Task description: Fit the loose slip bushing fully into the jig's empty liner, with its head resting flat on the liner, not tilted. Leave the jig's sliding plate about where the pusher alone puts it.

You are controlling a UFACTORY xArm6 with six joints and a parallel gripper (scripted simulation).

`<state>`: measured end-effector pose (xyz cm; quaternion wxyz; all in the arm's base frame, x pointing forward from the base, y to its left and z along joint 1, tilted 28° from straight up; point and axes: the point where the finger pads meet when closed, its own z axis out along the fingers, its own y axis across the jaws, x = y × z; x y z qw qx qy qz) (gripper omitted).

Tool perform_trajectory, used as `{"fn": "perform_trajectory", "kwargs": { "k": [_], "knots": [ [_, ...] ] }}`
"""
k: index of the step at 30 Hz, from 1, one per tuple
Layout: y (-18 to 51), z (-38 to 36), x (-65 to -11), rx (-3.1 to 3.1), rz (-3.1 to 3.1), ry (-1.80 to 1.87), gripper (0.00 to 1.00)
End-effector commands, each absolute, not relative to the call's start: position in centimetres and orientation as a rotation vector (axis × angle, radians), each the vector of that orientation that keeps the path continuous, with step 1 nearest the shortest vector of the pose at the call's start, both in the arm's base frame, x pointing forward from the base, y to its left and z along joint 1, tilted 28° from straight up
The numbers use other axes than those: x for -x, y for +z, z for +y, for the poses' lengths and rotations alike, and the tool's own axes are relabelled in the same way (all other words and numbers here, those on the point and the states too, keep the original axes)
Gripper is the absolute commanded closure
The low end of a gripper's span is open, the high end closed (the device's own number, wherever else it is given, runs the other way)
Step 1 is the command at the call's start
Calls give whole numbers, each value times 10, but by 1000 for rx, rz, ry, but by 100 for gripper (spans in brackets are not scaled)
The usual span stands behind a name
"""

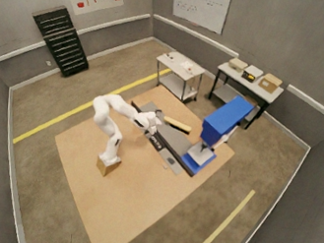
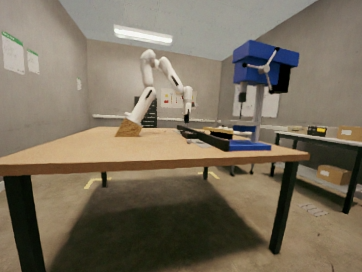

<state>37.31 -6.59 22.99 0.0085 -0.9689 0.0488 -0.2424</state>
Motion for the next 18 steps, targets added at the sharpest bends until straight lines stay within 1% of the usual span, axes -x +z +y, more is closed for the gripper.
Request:
{"fn": "perform_trajectory", "kwargs": {
  "k": [1, 18],
  "knots": [
    [233, -66, -376, 3027, 152, -763, 74],
    [233, -67, -382, 3027, 152, -763, 74]
  ]
}}
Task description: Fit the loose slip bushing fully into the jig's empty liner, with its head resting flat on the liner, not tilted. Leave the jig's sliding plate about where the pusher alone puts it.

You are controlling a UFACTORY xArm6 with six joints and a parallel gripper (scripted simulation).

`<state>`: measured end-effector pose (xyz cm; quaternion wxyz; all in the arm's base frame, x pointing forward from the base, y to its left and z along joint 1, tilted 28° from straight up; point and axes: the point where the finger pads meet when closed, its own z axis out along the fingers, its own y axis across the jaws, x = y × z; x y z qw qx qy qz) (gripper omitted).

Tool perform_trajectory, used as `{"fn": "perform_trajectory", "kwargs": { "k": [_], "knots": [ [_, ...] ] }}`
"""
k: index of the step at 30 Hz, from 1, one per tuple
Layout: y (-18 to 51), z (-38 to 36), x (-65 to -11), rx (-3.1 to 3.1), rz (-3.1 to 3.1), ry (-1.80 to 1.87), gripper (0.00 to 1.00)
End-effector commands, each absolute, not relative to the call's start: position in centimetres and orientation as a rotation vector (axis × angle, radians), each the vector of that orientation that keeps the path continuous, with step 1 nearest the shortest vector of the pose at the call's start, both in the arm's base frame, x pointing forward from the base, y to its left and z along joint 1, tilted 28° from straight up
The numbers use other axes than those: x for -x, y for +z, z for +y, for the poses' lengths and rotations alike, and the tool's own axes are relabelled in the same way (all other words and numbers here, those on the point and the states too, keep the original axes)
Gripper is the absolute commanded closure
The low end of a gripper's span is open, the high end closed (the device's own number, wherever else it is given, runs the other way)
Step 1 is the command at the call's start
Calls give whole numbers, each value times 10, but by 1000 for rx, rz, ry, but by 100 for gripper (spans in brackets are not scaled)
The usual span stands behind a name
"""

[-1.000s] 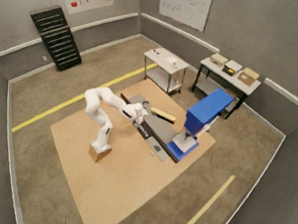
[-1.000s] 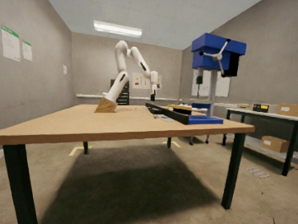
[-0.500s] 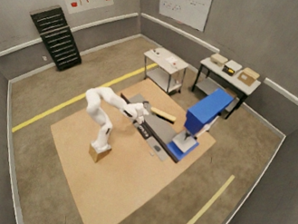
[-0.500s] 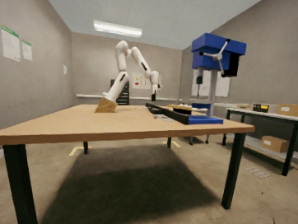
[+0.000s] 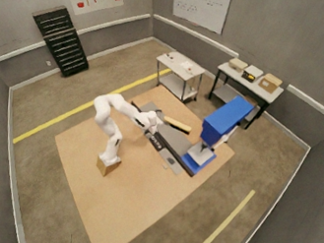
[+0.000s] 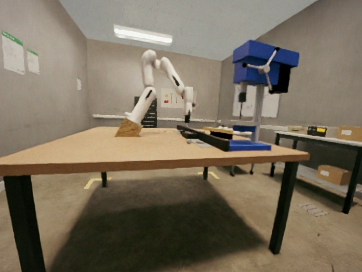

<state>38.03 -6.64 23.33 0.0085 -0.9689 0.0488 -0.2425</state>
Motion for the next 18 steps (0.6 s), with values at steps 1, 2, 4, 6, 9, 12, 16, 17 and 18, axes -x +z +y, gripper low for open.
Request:
{"fn": "perform_trajectory", "kwargs": {
  "k": [1, 2, 4, 6, 9, 12, 16, 17, 18],
  "knots": [
    [232, -67, -383, 3027, 152, -763, 74],
    [230, -67, -384, 3027, 152, -763, 74],
    [227, -67, -385, 3027, 152, -763, 74],
    [224, -67, -387, 3027, 152, -763, 74],
    [220, -67, -389, 3027, 152, -763, 74],
    [219, -67, -390, 3027, 152, -763, 74],
    [218, -67, -390, 3027, 152, -763, 74],
    [218, -67, -390, 3027, 152, -763, 74],
    [218, -67, -390, 3027, 152, -763, 74]
  ]
}}
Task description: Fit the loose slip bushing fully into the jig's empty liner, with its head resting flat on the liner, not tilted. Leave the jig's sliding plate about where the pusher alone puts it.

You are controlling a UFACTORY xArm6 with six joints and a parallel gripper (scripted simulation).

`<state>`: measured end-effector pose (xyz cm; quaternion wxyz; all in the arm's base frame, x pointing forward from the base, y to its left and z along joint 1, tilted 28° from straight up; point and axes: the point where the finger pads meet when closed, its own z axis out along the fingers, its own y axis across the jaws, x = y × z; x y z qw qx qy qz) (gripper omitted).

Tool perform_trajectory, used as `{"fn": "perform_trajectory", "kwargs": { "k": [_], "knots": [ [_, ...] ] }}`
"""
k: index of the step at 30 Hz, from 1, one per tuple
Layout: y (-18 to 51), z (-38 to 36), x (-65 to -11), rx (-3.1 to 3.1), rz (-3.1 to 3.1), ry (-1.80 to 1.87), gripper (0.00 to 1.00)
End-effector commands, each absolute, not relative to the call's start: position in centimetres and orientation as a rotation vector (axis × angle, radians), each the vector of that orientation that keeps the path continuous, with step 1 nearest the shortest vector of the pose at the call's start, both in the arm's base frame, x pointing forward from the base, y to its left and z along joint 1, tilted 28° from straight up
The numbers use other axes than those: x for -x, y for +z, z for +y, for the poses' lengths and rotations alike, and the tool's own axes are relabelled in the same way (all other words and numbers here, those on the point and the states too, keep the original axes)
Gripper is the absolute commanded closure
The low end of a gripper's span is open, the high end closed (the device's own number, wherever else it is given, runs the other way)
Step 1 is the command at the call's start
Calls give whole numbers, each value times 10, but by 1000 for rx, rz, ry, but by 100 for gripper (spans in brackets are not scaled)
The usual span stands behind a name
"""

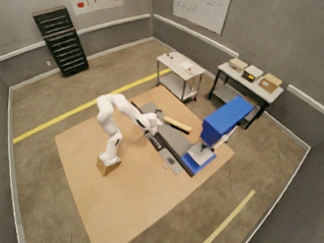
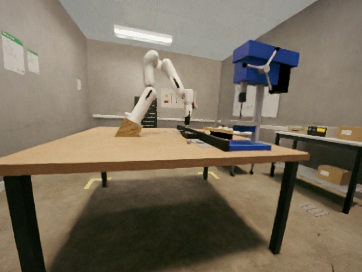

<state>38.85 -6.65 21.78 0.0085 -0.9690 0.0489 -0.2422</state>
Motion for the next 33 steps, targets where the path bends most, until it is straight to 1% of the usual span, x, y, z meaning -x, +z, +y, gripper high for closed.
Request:
{"fn": "perform_trajectory", "kwargs": {
  "k": [1, 14, 33],
  "knots": [
    [218, -67, -390, 3027, 152, -763, 74],
    [202, -67, -399, 3027, 152, -763, 74],
    [201, -67, -400, 3027, 152, -763, 74]
  ]
}}
